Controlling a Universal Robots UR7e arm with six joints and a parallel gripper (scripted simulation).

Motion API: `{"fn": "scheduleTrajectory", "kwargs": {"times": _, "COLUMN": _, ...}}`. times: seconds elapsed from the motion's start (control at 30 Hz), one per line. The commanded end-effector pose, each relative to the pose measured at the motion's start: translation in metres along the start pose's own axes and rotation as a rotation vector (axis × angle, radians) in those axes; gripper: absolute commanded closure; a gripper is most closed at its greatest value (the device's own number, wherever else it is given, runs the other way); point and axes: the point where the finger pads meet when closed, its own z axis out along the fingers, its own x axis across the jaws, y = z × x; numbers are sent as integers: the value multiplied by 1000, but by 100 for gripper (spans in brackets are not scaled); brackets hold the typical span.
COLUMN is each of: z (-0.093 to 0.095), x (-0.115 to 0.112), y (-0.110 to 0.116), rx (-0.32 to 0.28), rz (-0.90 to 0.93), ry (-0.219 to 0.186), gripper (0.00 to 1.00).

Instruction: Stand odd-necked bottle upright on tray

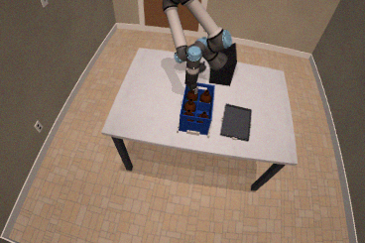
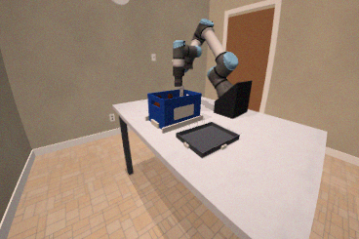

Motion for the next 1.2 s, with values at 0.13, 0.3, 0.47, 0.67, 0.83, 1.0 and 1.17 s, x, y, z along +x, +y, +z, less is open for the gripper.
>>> {"fn": "scheduleTrajectory", "kwargs": {"times": 0.13, "z": 1, "x": 0, "y": -2, "rx": 2, "rz": -2, "ry": 0, "gripper": 0}}
{"fn": "scheduleTrajectory", "kwargs": {"times": 0.3, "z": 1, "x": 0, "y": -2, "rx": 2, "rz": -2, "ry": 0, "gripper": 0}}
{"fn": "scheduleTrajectory", "kwargs": {"times": 0.47, "z": 1, "x": 0, "y": -2, "rx": 2, "rz": -2, "ry": 0, "gripper": 0}}
{"fn": "scheduleTrajectory", "kwargs": {"times": 0.67, "z": 1, "x": 0, "y": -2, "rx": 2, "rz": -2, "ry": 0, "gripper": 100}}
{"fn": "scheduleTrajectory", "kwargs": {"times": 0.83, "z": 1, "x": 0, "y": -2, "rx": 2, "rz": -2, "ry": 0, "gripper": 100}}
{"fn": "scheduleTrajectory", "kwargs": {"times": 1.0, "z": 1, "x": 0, "y": -2, "rx": 2, "rz": -2, "ry": 0, "gripper": 100}}
{"fn": "scheduleTrajectory", "kwargs": {"times": 1.17, "z": 1, "x": 0, "y": -2, "rx": 2, "rz": -2, "ry": 0, "gripper": 100}}
